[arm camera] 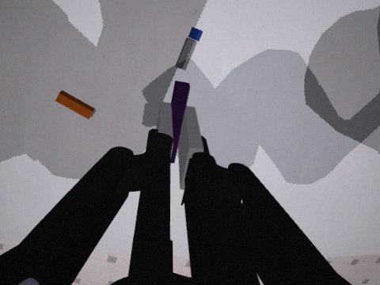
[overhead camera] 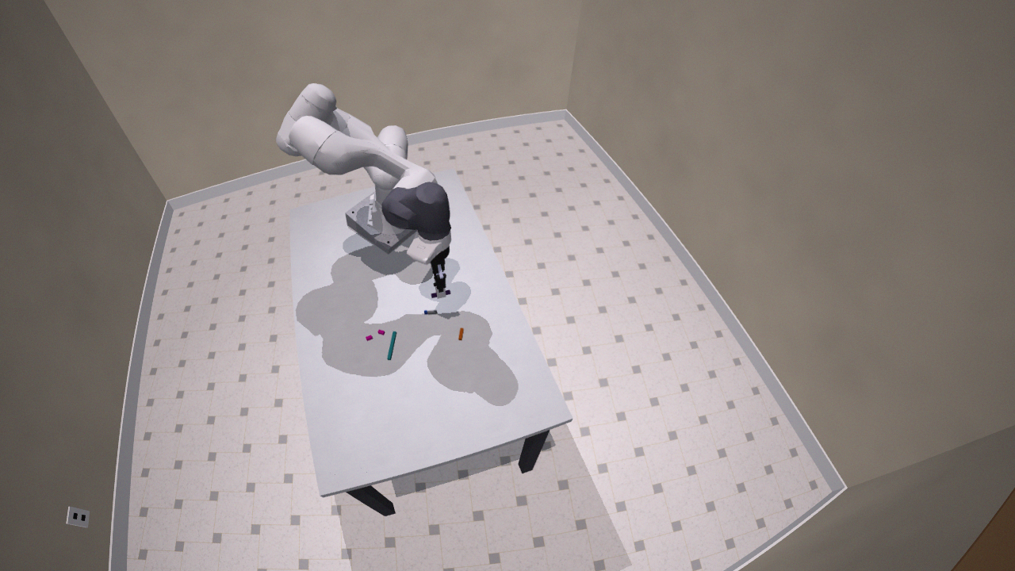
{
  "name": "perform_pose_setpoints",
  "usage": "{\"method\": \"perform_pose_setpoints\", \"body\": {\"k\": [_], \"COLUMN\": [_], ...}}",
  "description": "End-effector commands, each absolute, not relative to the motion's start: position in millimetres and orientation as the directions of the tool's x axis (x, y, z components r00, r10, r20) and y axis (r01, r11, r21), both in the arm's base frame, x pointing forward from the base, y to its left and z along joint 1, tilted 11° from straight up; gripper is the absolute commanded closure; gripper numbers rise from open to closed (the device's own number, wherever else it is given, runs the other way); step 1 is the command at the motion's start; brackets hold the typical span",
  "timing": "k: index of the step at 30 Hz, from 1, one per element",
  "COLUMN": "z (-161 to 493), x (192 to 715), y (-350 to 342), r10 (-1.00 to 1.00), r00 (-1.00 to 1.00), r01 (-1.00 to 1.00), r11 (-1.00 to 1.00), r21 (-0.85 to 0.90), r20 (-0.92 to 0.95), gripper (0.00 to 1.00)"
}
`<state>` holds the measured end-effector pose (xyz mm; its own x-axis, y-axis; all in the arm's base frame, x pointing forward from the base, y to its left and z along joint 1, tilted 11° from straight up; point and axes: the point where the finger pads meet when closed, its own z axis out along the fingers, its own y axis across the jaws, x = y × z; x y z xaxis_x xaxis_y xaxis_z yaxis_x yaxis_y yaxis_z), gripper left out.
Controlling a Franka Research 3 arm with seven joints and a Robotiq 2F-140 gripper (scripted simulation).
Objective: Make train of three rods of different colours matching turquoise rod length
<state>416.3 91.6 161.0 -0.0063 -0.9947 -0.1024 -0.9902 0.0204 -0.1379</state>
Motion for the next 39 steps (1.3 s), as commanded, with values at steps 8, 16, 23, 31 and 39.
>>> {"method": "perform_pose_setpoints", "body": {"k": [8,16,23,31,39], "z": [163,163,155,134,100], "x": [416,416,417,420,425], "y": [101,101,102,104,108], "r10": [-0.974,-0.974,-0.974,-0.974,-0.974], "r00": [-0.184,-0.184,-0.184,-0.184,-0.184], "r01": [-0.971,-0.971,-0.971,-0.971,-0.971], "r11": [0.201,0.201,0.201,0.201,0.201], "r21": [-0.127,-0.127,-0.127,-0.127,-0.127], "r20": [-0.132,-0.132,-0.132,-0.132,-0.132], "gripper": [0.97,0.97,0.97,0.97,0.97]}}
